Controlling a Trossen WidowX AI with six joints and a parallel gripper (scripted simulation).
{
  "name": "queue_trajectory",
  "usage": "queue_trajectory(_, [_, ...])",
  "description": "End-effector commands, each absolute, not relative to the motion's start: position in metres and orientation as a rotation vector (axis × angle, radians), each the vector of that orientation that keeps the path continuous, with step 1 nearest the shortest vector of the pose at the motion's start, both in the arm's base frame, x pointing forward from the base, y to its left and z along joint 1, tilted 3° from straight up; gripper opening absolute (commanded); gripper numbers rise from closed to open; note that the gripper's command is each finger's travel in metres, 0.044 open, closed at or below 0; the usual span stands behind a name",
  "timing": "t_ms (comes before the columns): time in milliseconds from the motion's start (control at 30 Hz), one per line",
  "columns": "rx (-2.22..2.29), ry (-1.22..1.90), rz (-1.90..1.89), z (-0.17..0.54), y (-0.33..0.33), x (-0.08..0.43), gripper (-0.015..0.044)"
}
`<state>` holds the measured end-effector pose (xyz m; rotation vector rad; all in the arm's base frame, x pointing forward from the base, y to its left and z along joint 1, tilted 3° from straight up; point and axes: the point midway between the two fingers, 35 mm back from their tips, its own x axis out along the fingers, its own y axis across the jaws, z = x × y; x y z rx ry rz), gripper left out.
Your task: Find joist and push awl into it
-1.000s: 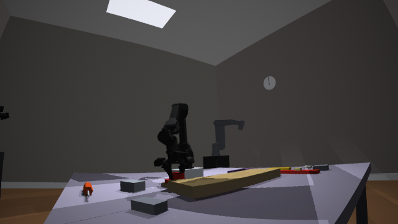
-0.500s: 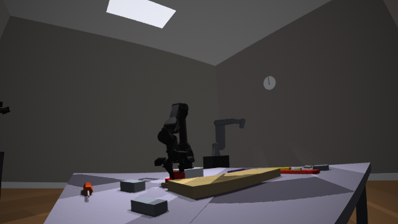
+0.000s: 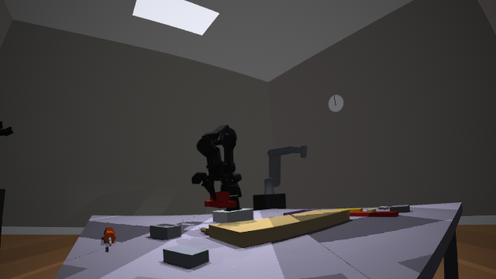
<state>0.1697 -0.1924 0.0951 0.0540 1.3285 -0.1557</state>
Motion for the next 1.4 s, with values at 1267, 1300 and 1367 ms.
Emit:
queue_trajectory(1267, [0.034,1.306,-0.155,0.13,-0.245,0.318,0.0])
queue_trajectory(1300, [0.034,1.305,-0.155,0.129,-0.245,0.322,0.0])
queue_trajectory(1367, [0.033,1.304,-0.154,0.128,-0.246,0.332,0.0])
